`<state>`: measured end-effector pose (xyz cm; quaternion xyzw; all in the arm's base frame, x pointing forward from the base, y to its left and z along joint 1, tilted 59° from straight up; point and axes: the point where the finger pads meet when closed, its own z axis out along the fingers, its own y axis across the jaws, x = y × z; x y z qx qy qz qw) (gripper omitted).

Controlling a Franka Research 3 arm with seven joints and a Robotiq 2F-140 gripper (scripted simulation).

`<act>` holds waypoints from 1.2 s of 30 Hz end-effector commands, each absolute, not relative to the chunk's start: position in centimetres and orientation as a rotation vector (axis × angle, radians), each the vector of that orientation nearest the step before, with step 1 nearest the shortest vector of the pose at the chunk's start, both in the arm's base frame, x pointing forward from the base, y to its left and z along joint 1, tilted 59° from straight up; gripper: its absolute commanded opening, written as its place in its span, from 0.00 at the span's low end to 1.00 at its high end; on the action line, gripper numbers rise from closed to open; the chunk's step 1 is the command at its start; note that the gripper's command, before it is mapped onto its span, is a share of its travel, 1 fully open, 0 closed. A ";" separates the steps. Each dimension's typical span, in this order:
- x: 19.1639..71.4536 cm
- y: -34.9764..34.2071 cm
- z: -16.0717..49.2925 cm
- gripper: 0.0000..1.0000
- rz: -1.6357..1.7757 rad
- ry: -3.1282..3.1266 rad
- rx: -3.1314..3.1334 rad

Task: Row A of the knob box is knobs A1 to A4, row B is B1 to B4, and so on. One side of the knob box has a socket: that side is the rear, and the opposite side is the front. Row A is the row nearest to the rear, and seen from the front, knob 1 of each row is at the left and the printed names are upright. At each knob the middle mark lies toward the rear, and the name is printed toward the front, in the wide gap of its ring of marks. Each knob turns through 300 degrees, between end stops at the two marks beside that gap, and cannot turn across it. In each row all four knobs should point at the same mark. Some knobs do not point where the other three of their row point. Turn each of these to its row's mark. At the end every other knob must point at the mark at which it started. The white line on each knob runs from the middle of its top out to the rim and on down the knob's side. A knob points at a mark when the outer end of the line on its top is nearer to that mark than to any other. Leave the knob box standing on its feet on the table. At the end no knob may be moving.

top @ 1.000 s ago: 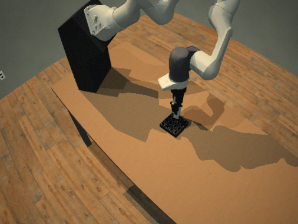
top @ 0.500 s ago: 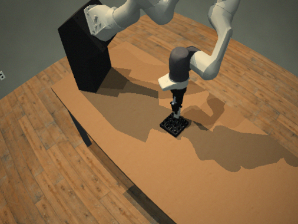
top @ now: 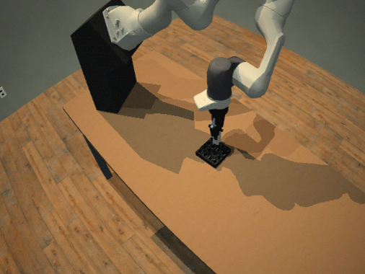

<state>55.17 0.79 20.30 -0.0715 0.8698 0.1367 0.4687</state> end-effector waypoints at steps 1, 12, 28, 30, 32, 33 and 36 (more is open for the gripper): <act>55.3 0.7 20.4 0.05 0.329 2.130 -0.179; 55.3 0.7 20.4 0.05 0.329 2.130 -0.179; 55.3 0.7 20.4 0.05 0.292 2.119 -0.245; 55.3 0.7 20.4 0.05 0.277 2.115 -0.271; 55.3 0.7 20.4 0.05 0.260 2.109 -0.301; 55.3 0.7 20.4 0.05 0.251 2.106 -0.318; 55.3 0.7 20.4 0.05 0.218 2.094 -0.375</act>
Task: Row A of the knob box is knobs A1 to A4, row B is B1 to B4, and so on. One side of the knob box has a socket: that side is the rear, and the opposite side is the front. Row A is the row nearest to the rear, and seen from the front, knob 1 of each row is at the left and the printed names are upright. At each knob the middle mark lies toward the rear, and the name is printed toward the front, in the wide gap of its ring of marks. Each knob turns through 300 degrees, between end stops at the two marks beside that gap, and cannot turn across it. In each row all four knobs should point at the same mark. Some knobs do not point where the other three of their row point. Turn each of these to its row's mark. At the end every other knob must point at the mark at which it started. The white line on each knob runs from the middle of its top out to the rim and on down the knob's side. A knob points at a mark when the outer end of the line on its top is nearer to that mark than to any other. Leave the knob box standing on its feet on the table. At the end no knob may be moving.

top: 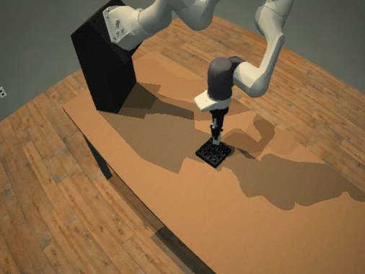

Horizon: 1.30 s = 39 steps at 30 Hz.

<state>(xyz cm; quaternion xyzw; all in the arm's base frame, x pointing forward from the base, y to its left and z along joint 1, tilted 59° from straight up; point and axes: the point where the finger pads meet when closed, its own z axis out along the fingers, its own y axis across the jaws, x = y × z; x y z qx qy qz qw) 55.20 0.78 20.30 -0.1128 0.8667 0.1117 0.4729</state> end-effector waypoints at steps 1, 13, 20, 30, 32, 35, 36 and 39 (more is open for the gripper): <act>55.3 0.7 20.4 0.05 0.206 2.089 -0.397; 55.3 0.7 20.4 0.05 0.075 2.027 -0.622; 55.3 0.7 20.4 0.05 0.000 1.982 -0.750; 55.3 0.7 20.4 0.05 -0.102 1.913 -0.917; 55.3 0.7 20.4 0.05 -0.124 1.896 -0.953; 55.3 0.7 20.4 0.05 -0.156 1.870 -1.005; 55.3 0.7 20.4 0.05 -0.167 1.862 -1.023; 55.3 0.7 20.4 0.05 -0.189 1.844 -1.057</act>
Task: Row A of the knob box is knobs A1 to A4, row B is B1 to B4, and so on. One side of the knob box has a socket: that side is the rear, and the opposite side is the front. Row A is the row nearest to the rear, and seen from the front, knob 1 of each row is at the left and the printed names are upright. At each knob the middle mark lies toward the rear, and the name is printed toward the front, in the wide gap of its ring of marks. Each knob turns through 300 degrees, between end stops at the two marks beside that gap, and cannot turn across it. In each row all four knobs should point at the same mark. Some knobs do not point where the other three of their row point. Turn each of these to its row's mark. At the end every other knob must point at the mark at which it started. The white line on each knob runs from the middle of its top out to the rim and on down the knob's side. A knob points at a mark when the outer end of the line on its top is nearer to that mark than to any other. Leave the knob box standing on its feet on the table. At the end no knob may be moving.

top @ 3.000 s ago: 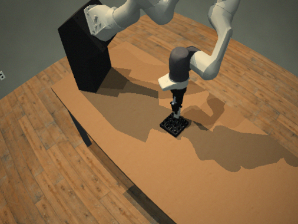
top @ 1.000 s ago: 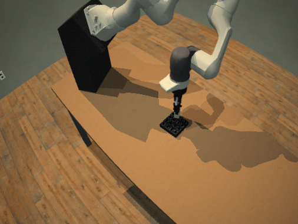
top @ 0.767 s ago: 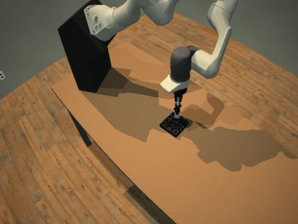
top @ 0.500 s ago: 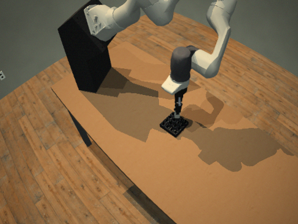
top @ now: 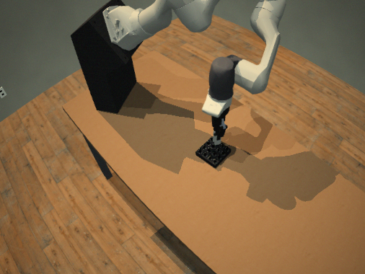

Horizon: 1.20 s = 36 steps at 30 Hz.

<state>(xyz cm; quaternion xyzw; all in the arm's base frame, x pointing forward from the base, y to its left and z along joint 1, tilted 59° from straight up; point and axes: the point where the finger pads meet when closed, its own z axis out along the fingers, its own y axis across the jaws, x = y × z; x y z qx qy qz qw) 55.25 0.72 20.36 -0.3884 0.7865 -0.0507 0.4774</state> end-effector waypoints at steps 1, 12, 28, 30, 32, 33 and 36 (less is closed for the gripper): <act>55.3 0.7 20.4 0.05 -0.189 1.844 -1.057; 55.3 0.7 20.4 0.05 -0.275 1.767 -1.193; 55.3 0.7 20.4 0.05 -0.291 1.752 -1.217; 55.3 0.7 20.4 0.05 -0.291 1.752 -1.217; 55.3 0.7 20.4 0.05 -0.291 1.752 -1.217; 55.3 0.7 20.4 0.05 -0.291 1.752 -1.217; 55.3 0.7 20.4 0.05 -0.291 1.752 -1.217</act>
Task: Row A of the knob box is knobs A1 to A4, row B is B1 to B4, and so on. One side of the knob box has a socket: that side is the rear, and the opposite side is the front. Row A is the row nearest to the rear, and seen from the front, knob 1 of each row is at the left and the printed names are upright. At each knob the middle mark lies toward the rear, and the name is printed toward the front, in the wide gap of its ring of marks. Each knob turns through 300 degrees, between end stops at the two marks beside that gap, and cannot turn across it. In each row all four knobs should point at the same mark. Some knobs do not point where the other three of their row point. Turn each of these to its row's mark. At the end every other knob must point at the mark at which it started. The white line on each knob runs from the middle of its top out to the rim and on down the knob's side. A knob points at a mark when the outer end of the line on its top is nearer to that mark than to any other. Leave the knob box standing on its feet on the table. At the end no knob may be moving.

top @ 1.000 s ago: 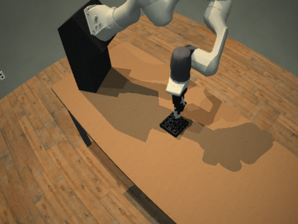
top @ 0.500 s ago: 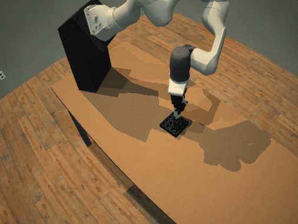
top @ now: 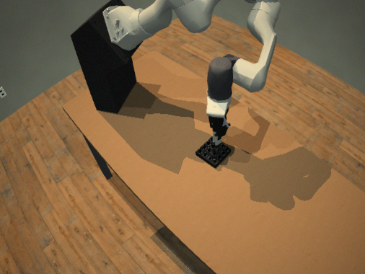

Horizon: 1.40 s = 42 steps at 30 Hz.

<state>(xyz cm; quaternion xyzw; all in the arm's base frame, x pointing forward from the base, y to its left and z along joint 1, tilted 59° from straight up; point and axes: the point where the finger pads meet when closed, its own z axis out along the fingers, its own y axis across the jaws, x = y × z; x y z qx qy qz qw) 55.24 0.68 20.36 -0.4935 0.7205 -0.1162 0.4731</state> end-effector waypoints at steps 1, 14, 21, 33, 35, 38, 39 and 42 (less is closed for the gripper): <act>55.3 0.7 20.4 0.12 -0.291 1.752 -1.217; 55.3 0.7 20.4 0.12 -0.291 1.752 -1.217; 55.3 0.7 20.4 0.12 -0.291 1.752 -1.217; 53.9 0.2 21.3 0.12 -0.291 1.752 -1.217; 53.4 0.0 21.6 0.12 -0.291 1.752 -1.217; 52.8 -0.2 22.0 0.12 -0.291 1.752 -1.217; 52.7 -0.3 22.1 0.12 -0.291 1.752 -1.217; 52.3 -0.4 22.3 0.12 -0.291 1.752 -1.217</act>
